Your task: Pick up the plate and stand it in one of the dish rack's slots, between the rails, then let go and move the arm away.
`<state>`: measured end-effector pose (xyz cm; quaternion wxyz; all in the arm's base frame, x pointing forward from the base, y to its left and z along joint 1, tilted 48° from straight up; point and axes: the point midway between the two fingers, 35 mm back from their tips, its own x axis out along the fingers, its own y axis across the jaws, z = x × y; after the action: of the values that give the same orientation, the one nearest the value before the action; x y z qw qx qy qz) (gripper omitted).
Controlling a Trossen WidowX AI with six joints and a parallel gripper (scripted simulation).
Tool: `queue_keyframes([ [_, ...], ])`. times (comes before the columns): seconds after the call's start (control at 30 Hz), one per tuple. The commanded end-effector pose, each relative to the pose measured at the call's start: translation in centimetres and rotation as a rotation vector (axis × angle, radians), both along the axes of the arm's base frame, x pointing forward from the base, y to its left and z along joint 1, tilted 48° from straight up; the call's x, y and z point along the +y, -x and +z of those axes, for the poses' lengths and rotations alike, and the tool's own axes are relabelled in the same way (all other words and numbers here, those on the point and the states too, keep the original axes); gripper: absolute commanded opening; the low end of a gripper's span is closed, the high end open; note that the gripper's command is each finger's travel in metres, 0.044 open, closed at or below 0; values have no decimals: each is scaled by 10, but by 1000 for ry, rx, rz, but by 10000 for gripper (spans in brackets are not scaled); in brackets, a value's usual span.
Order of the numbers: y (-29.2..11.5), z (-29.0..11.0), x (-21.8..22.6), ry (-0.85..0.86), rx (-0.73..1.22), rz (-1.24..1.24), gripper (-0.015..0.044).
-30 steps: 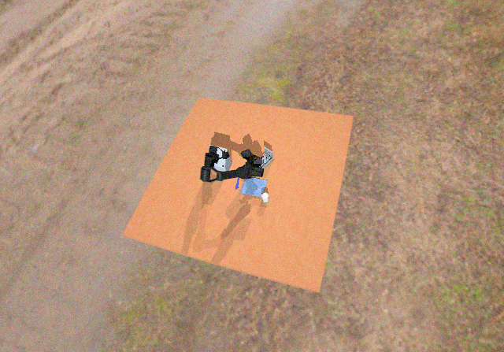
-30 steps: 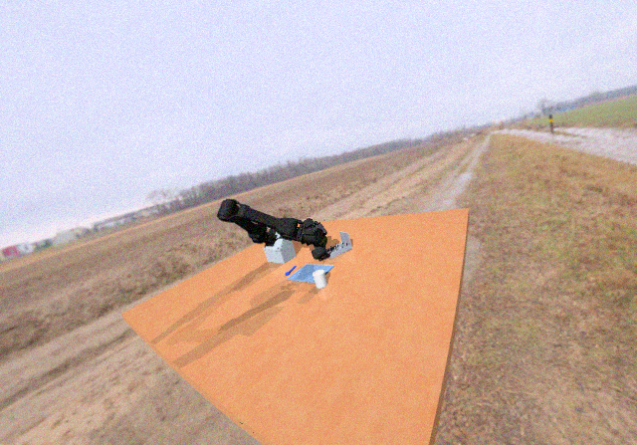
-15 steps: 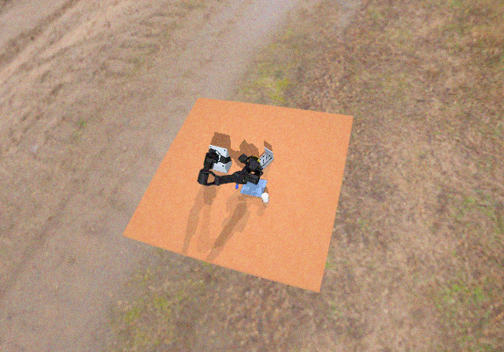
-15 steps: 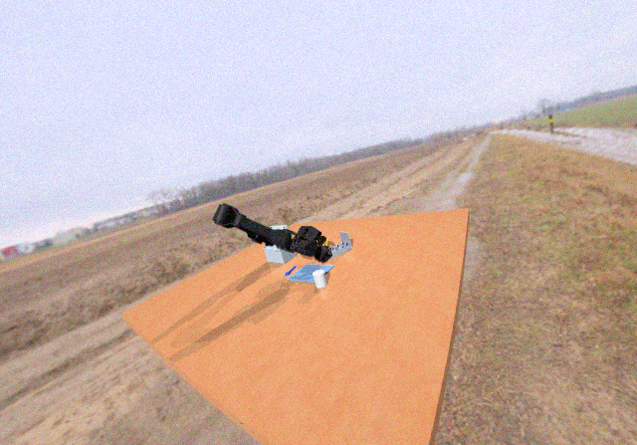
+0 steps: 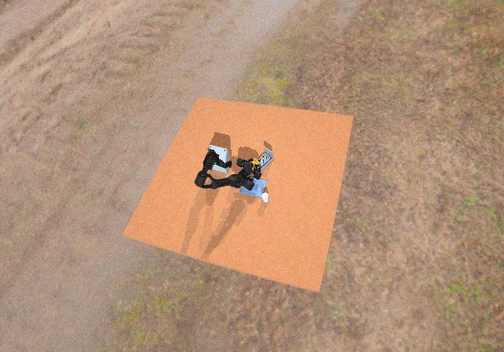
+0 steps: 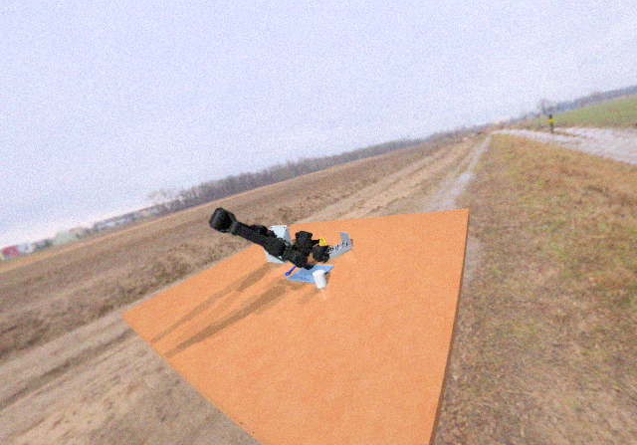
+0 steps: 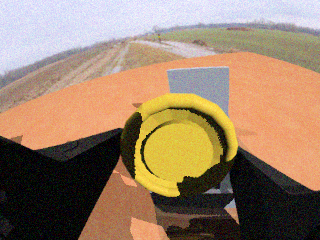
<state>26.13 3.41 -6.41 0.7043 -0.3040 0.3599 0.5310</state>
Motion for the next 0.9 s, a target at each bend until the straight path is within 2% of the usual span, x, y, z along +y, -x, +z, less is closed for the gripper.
queue_keyframes([
  [0.0,1,5,-3,-30,-127,74,0],
  [0.2,1,9,-8,-42,-251,138,0],
  [0.87,-4,-1,2,-35,-242,132,0],
])
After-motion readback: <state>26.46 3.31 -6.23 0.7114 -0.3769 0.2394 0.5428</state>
